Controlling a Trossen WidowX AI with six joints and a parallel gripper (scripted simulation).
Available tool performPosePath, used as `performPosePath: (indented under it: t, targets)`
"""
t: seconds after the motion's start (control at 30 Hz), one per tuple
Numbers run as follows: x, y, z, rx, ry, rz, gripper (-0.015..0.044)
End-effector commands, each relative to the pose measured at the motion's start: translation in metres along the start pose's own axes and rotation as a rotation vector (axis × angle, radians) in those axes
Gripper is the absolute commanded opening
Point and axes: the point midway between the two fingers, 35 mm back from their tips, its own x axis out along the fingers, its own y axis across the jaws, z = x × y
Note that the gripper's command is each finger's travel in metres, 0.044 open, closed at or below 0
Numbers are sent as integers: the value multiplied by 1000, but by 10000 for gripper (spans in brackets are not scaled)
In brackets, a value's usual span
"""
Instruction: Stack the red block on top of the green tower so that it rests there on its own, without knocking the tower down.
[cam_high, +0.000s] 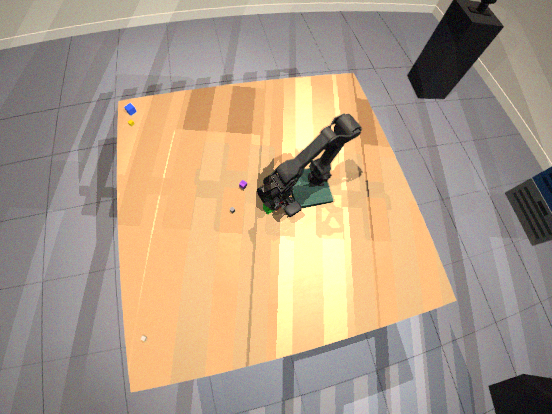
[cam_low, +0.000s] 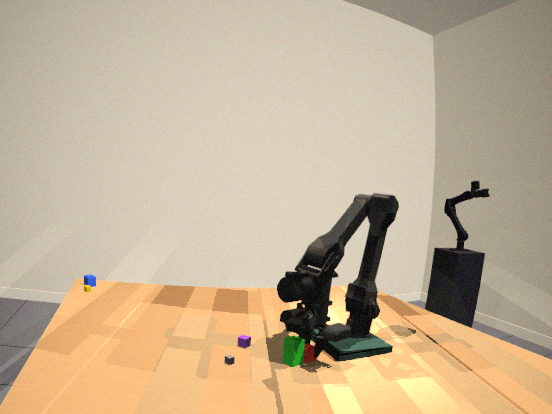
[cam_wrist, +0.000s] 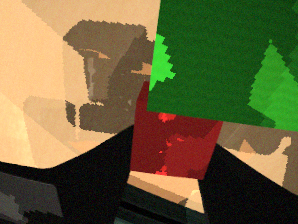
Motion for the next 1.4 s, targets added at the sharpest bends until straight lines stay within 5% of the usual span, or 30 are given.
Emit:
performPosePath:
  t: [0.0,0.77,1.37]
  targets:
    - [-13,0,2,-6,-10,-3,0]
    - [-112,1,1,-6,-9,-7,0]
    - [-117,-2,34,-6,-11,-7,0]
